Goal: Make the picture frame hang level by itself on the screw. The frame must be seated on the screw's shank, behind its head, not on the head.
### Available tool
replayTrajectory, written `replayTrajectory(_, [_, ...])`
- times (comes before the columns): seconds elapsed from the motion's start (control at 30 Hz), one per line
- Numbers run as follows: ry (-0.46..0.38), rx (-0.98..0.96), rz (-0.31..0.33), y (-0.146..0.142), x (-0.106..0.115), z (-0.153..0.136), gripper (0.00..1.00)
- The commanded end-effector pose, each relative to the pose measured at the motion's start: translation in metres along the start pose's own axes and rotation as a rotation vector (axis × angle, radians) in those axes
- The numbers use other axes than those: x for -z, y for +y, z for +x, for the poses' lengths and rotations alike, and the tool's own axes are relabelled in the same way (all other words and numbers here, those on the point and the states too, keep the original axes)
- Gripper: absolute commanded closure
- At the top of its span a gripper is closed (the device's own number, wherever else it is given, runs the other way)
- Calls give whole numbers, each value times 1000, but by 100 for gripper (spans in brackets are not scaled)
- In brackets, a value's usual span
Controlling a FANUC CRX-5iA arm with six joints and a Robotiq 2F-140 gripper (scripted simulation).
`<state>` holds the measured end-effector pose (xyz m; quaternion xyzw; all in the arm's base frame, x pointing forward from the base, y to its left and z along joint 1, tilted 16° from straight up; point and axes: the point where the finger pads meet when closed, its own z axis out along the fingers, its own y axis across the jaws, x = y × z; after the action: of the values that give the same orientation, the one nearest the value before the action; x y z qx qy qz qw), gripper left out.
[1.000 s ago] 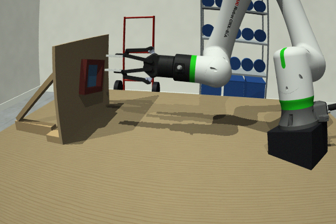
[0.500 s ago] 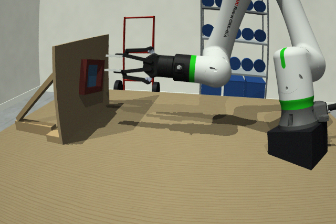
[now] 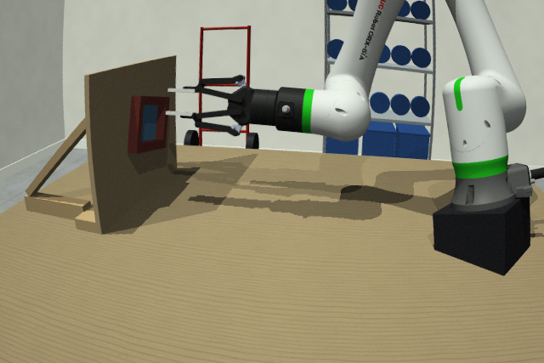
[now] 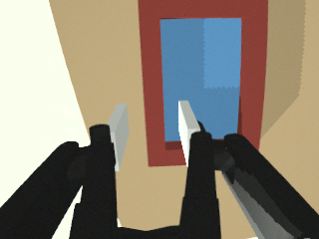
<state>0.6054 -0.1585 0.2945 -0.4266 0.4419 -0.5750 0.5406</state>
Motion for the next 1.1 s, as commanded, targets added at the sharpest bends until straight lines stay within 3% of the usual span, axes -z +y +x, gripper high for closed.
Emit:
replayTrajectory(0.0, [0, 0, 0, 0, -4, 0, 71])
replayTrajectory(1.07, [0, 0, 0, 0, -51, 0, 71])
